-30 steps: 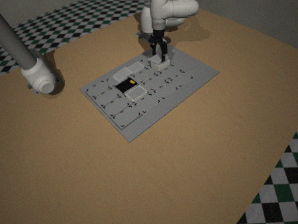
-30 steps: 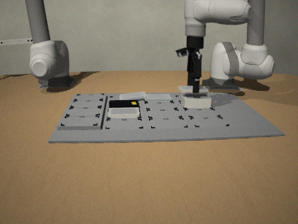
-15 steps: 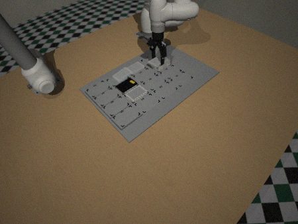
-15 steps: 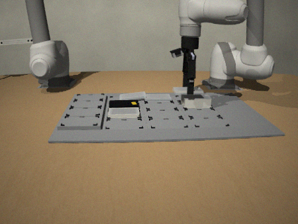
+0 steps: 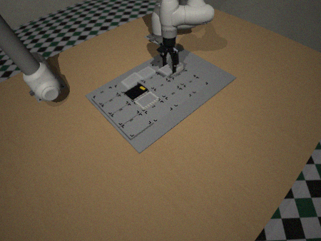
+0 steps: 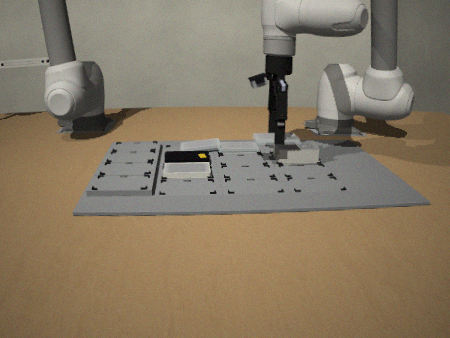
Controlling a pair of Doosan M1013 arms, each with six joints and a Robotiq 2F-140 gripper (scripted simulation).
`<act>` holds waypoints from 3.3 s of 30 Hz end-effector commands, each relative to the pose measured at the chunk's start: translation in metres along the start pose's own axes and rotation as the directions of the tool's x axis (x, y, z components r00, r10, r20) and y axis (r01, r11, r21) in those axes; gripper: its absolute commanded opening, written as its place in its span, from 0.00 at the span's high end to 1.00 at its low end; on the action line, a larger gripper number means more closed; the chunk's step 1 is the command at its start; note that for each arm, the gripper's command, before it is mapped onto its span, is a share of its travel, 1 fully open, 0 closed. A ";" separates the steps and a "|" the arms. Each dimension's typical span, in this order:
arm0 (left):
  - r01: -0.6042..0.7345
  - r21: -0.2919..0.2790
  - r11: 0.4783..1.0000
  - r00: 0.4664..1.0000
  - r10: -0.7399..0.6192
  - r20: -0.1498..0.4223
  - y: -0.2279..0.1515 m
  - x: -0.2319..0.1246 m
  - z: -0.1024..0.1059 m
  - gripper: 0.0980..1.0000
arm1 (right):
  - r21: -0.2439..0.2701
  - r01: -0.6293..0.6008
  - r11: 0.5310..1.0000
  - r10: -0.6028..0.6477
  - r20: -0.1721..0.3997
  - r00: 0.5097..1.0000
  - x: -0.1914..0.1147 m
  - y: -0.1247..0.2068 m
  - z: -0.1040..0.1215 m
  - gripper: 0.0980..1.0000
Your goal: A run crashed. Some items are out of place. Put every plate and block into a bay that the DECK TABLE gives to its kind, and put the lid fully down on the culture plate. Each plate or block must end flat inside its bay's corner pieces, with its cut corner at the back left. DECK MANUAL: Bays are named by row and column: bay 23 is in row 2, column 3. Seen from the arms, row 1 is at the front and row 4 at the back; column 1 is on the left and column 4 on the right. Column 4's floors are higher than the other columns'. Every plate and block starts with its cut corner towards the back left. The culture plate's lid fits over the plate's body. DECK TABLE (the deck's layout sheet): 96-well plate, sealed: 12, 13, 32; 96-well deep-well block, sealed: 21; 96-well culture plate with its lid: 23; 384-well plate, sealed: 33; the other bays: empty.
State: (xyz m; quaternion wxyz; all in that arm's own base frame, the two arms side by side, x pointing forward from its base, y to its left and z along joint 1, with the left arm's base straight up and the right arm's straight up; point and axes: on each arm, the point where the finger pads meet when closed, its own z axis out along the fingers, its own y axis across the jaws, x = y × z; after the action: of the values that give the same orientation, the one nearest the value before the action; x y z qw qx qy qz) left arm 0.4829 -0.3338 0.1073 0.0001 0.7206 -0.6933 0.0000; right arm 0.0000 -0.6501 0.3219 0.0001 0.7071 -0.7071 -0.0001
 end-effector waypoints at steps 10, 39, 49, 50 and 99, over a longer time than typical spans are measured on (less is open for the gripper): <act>0.000 0.001 1.000 1.000 0.000 -0.001 -0.016 0.021 -0.001 1.00 | 0.000 0.000 1.000 0.000 -0.001 1.000 0.000 0.000 -0.001 0.00; 0.000 0.001 1.000 1.000 0.000 -0.001 -0.060 0.079 -0.001 1.00 | 0.000 0.000 1.000 0.000 -0.001 1.000 0.000 0.000 -0.001 0.00; 0.000 0.001 1.000 1.000 0.000 -0.001 -0.069 0.091 -0.001 1.00 | 0.000 0.000 1.000 0.000 -0.001 1.000 0.000 0.000 -0.001 0.00; 0.000 0.001 1.000 1.000 0.000 -0.001 -0.069 0.091 -0.001 1.00 | 0.000 0.000 1.000 0.000 -0.001 1.000 0.000 0.000 -0.001 0.00; 0.000 0.001 1.000 1.000 0.000 -0.001 -0.069 0.090 0.050 1.00 | 0.000 0.000 1.000 0.000 -0.001 1.000 0.000 0.000 -0.001 0.00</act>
State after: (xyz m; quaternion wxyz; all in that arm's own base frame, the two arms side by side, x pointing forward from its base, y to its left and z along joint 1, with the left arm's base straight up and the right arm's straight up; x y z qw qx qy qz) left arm 0.5544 -0.4210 0.0589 0.0001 0.7206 -0.6933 -0.0001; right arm 0.0000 -0.6501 0.3219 0.0001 0.7071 -0.7071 -0.0001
